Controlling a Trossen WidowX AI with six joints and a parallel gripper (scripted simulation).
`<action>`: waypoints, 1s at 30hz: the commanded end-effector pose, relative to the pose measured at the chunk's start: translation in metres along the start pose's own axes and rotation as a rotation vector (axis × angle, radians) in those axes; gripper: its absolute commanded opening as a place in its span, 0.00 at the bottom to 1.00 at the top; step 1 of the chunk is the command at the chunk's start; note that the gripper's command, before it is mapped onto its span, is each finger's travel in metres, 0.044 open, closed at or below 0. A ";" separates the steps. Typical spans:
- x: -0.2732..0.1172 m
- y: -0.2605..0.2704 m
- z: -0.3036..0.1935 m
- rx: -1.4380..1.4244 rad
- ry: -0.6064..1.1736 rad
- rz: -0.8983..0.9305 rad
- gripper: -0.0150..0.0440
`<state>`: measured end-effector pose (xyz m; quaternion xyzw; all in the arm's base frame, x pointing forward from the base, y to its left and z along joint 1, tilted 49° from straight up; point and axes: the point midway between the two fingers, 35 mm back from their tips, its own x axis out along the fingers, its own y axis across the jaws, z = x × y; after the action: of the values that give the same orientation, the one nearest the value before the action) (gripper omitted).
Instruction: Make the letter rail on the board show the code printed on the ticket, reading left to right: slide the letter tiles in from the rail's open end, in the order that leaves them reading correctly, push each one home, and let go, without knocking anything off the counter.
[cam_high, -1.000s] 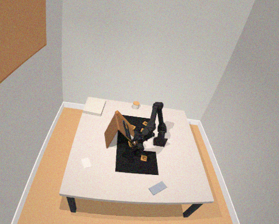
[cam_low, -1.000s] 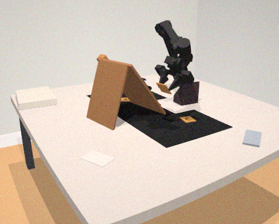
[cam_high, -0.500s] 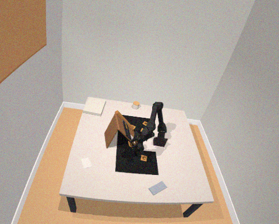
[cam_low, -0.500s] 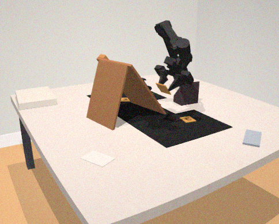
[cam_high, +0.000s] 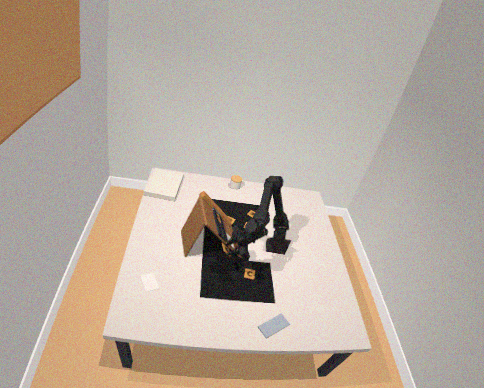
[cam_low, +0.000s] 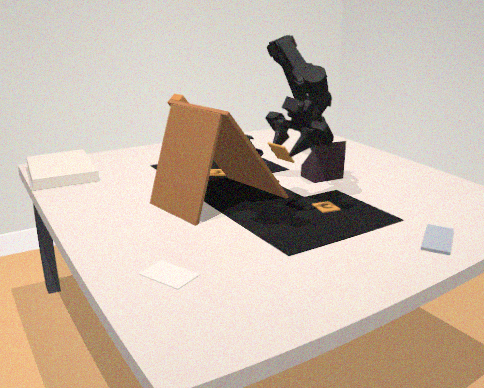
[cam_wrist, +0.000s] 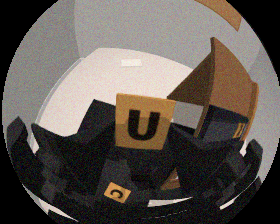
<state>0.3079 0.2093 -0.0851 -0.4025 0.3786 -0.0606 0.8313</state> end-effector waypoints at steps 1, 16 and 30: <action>-0.001 -0.003 0.002 0.003 -0.005 0.001 0.25; -0.001 -0.011 0.002 0.003 -0.005 0.001 0.25; -0.001 -0.018 0.001 0.003 -0.005 0.000 0.25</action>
<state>0.3113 0.1992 -0.0739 -0.4031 0.3770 -0.0622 0.8316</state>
